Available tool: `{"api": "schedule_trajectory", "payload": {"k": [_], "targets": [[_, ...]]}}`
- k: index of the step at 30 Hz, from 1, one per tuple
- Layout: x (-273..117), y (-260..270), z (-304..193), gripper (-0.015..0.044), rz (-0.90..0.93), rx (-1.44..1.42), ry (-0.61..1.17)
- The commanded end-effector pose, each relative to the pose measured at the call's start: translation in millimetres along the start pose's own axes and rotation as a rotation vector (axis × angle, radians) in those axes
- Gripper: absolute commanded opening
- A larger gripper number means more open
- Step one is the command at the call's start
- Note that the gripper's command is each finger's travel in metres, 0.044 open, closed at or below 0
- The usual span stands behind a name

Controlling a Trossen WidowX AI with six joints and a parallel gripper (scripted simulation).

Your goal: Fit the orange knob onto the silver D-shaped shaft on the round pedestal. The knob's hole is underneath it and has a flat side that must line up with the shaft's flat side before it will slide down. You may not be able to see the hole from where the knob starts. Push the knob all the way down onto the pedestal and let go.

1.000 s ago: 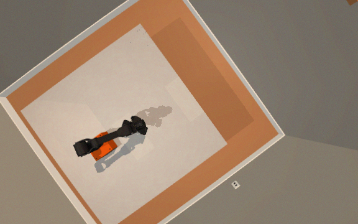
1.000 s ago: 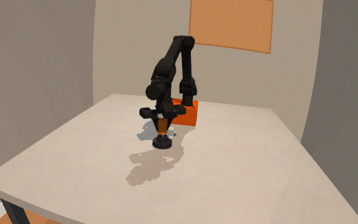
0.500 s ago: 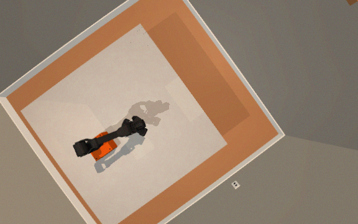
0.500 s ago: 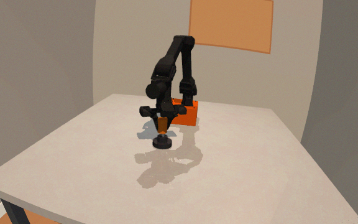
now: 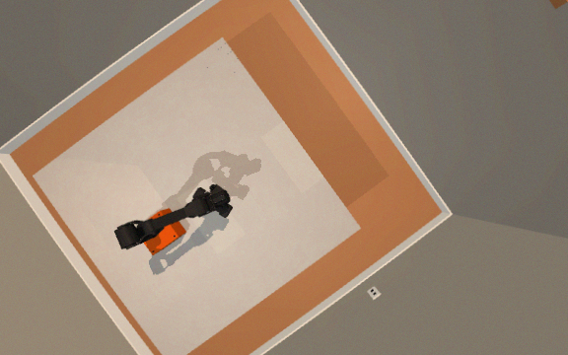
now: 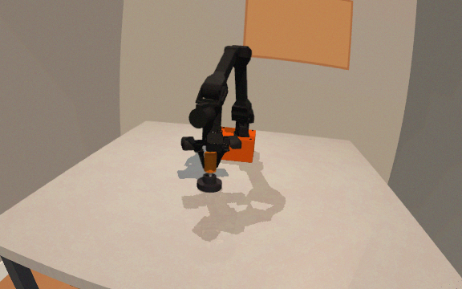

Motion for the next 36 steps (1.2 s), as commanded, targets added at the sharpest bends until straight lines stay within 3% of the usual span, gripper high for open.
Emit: {"api": "schedule_trajectory", "payload": {"k": [1, 18, 25, 36], "targets": [[1.2, 0.8, -0.8, 0.0000, 0.002, 0.004, 0.000], [-3.8, -0.9, 1.3, 0.0000, 0.001, 0.004, -0.001], [-3.7, -2.5, 3.0, 0.0000, 0.001, 0.203, -0.001], [0.8, -4.4, 5.3, 0.0000, 0.001, 0.214, -0.001]]}}
Point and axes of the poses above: the point midway between the two fingers, 35 mm back from their tips, its own x axis out along the fingers, its own y axis across the jaws, z = x × y, the point moved 1 cm from there along -x, back along the fingers, and after that the axes turned 10 degrees about -x, right-handed, at the moved point
